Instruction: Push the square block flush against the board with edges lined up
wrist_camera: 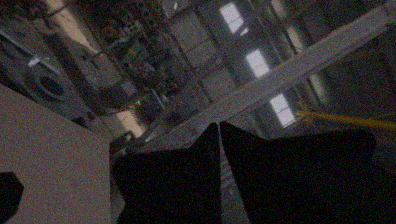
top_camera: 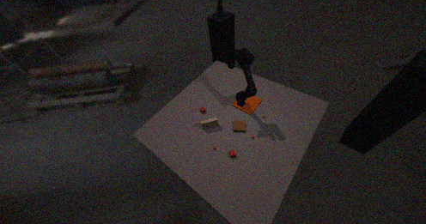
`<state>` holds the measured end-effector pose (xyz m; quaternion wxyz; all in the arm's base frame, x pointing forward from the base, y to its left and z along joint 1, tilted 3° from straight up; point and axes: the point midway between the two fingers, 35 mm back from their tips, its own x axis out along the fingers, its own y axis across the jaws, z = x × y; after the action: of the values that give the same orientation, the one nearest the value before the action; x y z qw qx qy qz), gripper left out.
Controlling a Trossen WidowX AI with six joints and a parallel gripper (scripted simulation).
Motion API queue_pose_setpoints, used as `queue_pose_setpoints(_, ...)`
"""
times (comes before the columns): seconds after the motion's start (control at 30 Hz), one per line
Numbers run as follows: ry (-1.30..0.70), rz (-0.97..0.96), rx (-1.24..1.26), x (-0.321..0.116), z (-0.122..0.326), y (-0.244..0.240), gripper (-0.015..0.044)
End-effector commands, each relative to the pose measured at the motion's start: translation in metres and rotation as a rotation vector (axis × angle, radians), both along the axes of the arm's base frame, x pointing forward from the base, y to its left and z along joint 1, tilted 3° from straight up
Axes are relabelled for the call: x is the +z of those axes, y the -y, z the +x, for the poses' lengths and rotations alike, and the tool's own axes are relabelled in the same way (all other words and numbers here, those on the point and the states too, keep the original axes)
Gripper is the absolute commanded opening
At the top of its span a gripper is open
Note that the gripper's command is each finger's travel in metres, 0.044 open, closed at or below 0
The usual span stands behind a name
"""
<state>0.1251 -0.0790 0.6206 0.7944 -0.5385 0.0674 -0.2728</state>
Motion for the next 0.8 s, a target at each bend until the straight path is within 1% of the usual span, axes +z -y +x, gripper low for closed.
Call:
queue_pose_setpoints(0.0, 0.046, 0.016, 0.029, 0.003, -0.006, 0.011, 0.0000)
queue_pose_setpoints(0.33, 0.160, 0.084, 0.096, 0.008, -0.014, 0.041, 0.0000)
queue_pose_setpoints(0.77, 0.256, 0.185, 0.159, 0.005, -0.011, 0.082, 0.0000)
